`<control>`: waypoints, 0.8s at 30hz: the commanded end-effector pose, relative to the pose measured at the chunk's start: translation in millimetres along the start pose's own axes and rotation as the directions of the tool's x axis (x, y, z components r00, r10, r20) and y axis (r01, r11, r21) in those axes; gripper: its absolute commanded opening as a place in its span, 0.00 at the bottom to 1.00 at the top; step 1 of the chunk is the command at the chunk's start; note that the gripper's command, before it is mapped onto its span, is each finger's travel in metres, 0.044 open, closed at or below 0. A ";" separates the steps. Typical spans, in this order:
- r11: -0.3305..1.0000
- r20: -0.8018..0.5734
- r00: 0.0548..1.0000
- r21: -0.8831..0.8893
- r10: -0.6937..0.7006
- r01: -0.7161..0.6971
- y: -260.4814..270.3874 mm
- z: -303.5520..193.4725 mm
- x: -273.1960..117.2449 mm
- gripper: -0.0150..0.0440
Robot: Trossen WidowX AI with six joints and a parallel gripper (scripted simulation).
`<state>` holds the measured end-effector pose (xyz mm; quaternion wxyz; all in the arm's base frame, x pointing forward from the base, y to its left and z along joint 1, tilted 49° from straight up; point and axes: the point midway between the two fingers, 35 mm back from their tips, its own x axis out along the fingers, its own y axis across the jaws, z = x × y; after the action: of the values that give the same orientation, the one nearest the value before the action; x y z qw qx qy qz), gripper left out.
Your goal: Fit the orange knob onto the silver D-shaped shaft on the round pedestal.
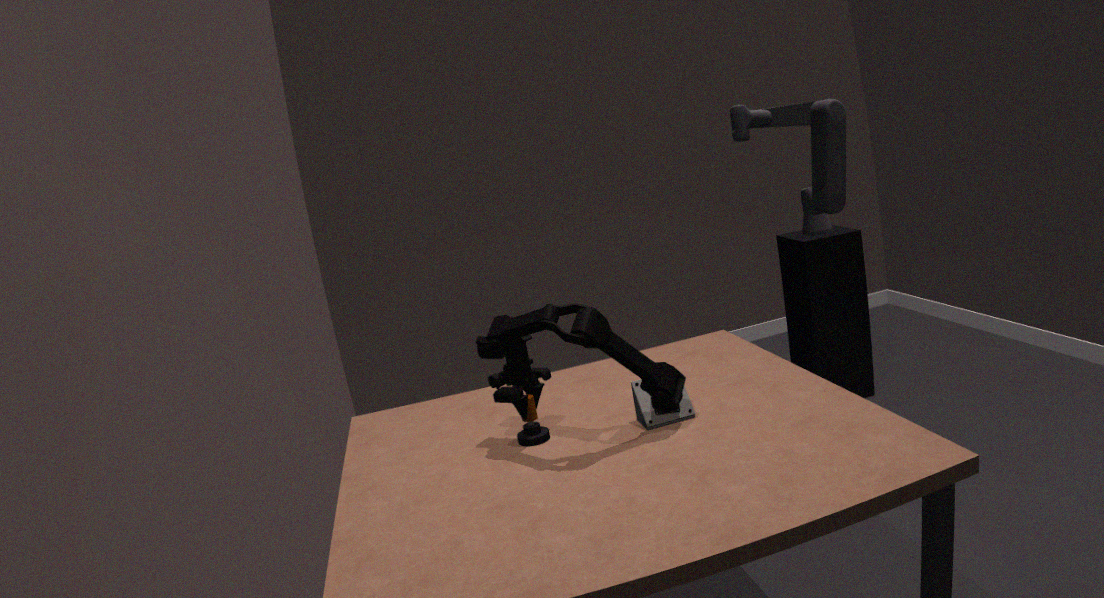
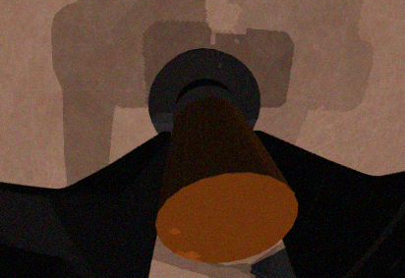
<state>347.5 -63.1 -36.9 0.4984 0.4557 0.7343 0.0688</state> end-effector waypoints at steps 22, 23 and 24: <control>1.000 0.003 1.000 -0.010 -0.001 0.001 -1.9 2.0 16.9 0.25; 1.000 -0.005 1.000 -0.019 -0.001 0.001 0.9 0.3 15.9 0.25; 1.000 -0.005 1.000 -0.019 -0.001 0.001 0.9 0.3 15.9 0.25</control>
<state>347.0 -50.6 -47.5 0.5011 0.4501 0.7352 0.0764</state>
